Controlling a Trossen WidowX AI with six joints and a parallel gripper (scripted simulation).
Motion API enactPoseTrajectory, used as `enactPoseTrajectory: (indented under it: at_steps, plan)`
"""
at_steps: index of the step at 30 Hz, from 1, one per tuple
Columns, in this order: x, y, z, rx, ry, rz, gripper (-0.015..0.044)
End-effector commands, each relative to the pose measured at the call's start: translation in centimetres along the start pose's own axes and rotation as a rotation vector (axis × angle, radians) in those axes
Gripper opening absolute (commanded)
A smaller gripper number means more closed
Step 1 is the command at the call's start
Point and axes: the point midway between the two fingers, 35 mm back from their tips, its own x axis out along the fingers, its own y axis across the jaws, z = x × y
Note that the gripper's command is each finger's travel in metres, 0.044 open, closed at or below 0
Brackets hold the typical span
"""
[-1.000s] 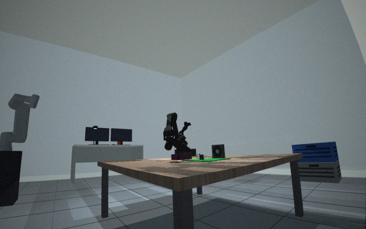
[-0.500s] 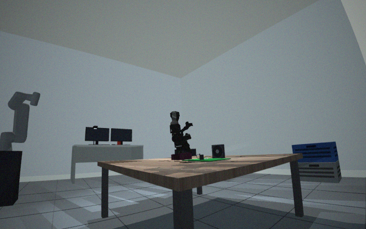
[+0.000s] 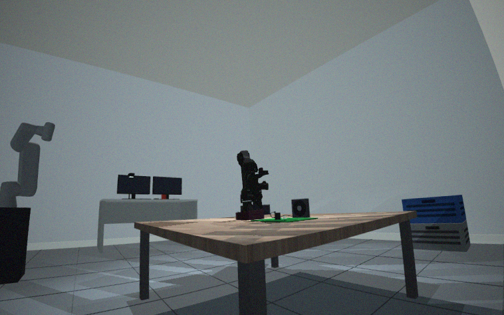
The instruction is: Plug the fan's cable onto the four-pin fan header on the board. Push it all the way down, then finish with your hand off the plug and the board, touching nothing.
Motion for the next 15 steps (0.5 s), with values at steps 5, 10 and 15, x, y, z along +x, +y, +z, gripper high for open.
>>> enactPoseTrajectory:
  at_steps: [5,10,15]
  plan:
    - [-1.7,-0.3,0.8,0.063,0.160,-0.121,0.0440]
    - [-2.9,-0.5,1.4,0.101,0.232,-0.206,0.0440]
    - [-4.1,-0.6,2.0,0.139,0.287,-0.298,0.0440]
